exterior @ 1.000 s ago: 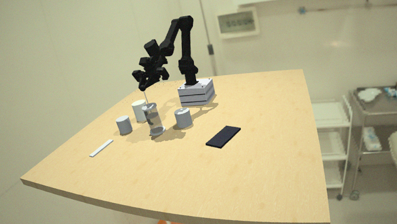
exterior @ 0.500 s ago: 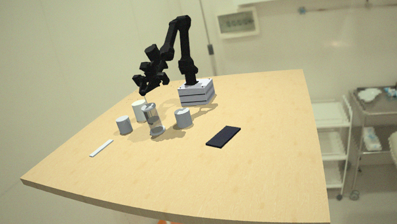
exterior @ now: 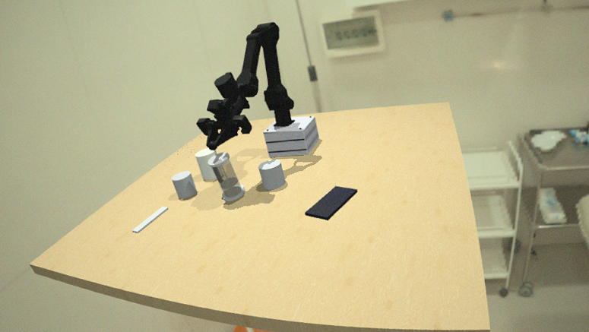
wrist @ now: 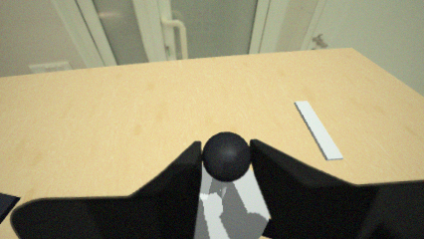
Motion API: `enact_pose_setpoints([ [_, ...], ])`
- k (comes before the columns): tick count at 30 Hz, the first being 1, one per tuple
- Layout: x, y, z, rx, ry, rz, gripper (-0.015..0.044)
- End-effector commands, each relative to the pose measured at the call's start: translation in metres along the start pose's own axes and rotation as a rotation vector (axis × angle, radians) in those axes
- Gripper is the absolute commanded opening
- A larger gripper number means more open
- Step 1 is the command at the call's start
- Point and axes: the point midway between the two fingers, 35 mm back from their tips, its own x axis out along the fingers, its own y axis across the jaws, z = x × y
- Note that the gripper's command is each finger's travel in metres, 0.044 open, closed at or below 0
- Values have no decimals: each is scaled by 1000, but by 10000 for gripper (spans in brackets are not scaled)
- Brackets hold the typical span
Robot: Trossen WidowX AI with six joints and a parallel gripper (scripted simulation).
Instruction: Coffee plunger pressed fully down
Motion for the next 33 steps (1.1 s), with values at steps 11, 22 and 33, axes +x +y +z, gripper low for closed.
enact_pose_setpoints([
  [11, 11, 0, -13, 11, 56, -2, 113],
  [22, 13, 0, -10, 11, 56, -2, 113],
  [33, 15, 0, -9, 11, 55, -2, 113],
])
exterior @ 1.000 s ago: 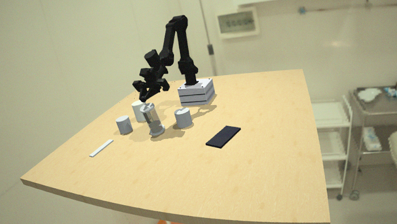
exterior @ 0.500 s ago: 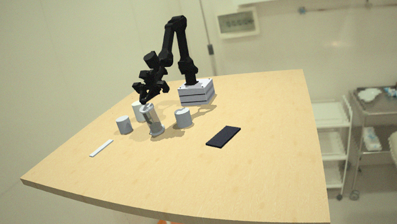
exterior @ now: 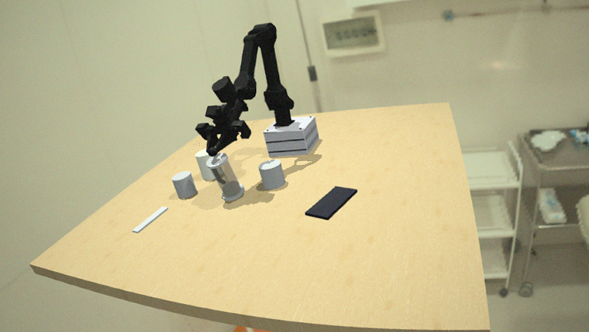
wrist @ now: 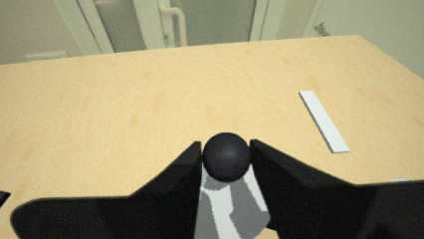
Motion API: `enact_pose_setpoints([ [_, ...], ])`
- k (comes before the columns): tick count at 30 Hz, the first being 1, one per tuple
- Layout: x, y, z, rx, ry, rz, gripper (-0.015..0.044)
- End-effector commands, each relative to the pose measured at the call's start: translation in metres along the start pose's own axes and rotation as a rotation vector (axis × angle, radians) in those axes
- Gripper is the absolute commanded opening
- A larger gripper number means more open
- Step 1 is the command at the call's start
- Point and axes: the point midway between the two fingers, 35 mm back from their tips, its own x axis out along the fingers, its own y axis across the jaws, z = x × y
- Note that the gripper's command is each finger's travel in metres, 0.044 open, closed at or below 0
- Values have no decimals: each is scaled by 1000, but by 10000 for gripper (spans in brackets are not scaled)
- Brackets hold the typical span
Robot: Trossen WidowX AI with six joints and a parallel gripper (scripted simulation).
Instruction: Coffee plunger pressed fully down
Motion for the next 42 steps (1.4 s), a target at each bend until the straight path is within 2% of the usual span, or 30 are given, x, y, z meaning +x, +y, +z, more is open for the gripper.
enact_pose_setpoints([
  [1, 2, 0, -3, 9, 12, -1, 113],
  [15, 1, 0, 1, 0, 1, 0, 113],
  [27, 1, 0, 1, 0, 1, 0, 428],
  [28, 1, 0, 1, 0, 1, 0, 440],
  [34, -11, -1, 13, 2, 3, 0, 440],
  [42, -70, -2, 51, 9, 15, -1, 440],
])
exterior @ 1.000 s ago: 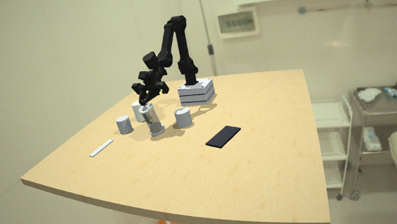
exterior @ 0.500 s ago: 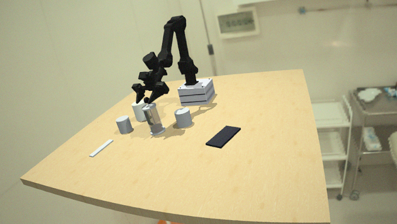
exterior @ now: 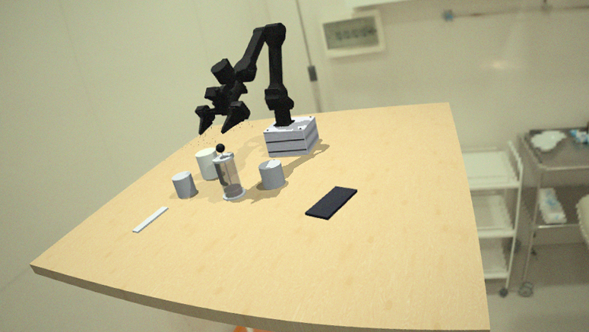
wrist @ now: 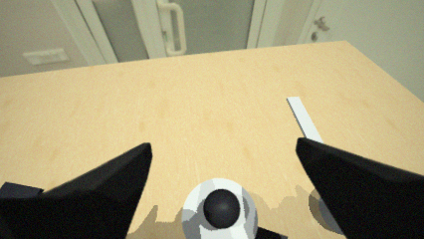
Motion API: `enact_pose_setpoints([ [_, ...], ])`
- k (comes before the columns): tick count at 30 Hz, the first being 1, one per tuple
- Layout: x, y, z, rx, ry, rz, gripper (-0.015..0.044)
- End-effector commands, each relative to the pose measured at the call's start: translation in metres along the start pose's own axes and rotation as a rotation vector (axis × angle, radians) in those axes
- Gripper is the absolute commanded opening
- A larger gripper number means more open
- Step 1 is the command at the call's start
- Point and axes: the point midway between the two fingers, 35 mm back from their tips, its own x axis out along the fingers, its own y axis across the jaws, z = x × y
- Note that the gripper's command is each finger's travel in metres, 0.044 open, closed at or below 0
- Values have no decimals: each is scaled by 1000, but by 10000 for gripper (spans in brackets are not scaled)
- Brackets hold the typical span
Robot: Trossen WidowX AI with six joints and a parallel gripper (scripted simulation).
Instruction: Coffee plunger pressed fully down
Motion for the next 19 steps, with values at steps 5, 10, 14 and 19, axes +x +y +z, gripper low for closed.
enact_pose_setpoints([
  [5, -25, 0, 12, -2, -2, 4, 440],
  [10, -25, 0, 12, -2, -2, 4, 440],
  [14, -25, 0, 12, -2, -2, 4, 440],
  [19, -25, 0, 12, -2, -2, 4, 440],
])
